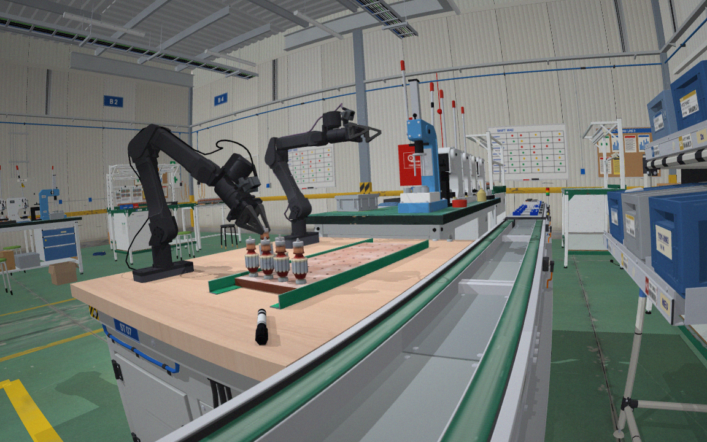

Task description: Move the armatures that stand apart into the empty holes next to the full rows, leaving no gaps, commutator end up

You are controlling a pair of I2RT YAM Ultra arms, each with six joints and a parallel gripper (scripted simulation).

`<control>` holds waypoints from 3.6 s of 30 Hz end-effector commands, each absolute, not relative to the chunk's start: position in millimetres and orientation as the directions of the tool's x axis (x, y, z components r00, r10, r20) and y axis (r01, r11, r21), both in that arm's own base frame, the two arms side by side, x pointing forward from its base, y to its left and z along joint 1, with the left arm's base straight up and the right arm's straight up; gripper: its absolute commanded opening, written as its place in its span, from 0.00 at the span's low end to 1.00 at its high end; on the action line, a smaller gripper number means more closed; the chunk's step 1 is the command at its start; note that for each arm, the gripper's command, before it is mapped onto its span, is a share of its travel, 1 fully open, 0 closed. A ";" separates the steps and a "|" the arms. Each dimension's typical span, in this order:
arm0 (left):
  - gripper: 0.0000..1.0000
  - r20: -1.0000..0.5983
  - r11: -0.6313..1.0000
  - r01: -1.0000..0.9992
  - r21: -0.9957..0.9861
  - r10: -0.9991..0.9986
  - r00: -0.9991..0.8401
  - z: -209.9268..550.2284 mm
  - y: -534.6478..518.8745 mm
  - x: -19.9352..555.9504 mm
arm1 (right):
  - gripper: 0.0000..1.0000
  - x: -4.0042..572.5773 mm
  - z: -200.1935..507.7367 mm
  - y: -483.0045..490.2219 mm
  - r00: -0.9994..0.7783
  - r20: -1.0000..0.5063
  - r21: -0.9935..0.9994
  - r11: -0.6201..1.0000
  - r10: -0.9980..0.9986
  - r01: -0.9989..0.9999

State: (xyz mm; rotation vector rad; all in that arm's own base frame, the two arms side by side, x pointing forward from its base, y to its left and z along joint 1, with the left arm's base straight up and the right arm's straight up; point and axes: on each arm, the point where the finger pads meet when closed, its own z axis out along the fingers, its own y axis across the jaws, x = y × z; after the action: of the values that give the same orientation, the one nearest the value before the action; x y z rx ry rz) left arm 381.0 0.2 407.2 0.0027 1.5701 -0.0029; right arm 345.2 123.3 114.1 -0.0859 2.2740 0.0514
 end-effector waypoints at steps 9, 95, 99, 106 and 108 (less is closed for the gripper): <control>1.00 -1.000 1.000 0.019 0.004 0.003 0.029 423.9 -3.6 380.0 | 0.01 357.4 137.1 125.0 -0.574 -0.819 0.029 0.997 -0.015 -0.067; 1.00 -1.000 1.000 0.019 0.004 0.003 0.029 423.9 -3.6 380.0 | 0.01 365.3 137.1 131.4 -0.606 -0.795 0.019 0.997 -0.033 -0.078; 1.00 -1.000 1.000 0.019 0.004 0.003 0.029 423.9 -3.6 380.0 | 0.01 361.7 131.5 129.7 -0.615 -0.788 0.015 0.997 -0.035 -0.077; 1.00 -1.000 1.000 0.019 0.004 0.003 0.029 423.9 -3.6 380.0 | 0.01 363.7 137.7 133.9 -0.606 -0.795 0.028 0.996 -0.026 -0.079; 1.00 -1.000 1.000 0.019 0.004 0.003 0.029 423.9 -3.6 380.0 | 0.01 363.0 128.6 130.6 -0.618 -0.786 0.017 0.997 -0.034 -0.077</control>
State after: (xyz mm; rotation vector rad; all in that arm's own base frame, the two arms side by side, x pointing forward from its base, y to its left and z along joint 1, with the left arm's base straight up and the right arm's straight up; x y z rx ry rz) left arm 381.0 0.2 407.2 0.0027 1.5701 -0.0029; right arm 346.1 123.3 106.3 -0.0945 2.3304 0.0359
